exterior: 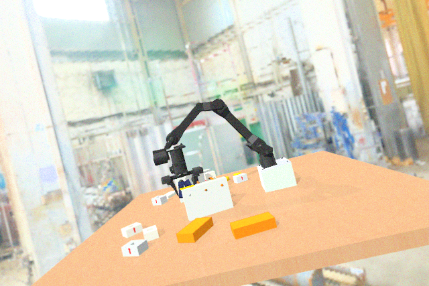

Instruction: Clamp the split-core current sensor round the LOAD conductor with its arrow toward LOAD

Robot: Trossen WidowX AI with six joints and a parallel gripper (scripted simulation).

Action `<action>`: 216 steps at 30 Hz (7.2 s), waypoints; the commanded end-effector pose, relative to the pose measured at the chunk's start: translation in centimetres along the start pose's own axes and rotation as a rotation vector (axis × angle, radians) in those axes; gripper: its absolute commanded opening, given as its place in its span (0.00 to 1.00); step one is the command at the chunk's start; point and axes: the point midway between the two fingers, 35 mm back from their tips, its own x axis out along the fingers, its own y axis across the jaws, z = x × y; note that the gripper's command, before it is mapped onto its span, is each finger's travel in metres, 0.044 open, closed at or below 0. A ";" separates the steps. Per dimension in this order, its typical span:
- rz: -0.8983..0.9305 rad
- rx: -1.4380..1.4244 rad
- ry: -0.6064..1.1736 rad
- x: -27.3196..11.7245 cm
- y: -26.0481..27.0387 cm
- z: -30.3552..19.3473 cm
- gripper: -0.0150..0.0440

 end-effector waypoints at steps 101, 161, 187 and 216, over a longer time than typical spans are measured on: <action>0.000 0.000 0.000 0.0 0.0 0.0 0.25; 0.000 0.000 0.000 0.0 0.0 0.0 0.25; -0.002 0.000 0.000 0.0 0.0 0.0 0.83; -0.193 0.021 -0.020 0.4 -0.2 1.0 1.00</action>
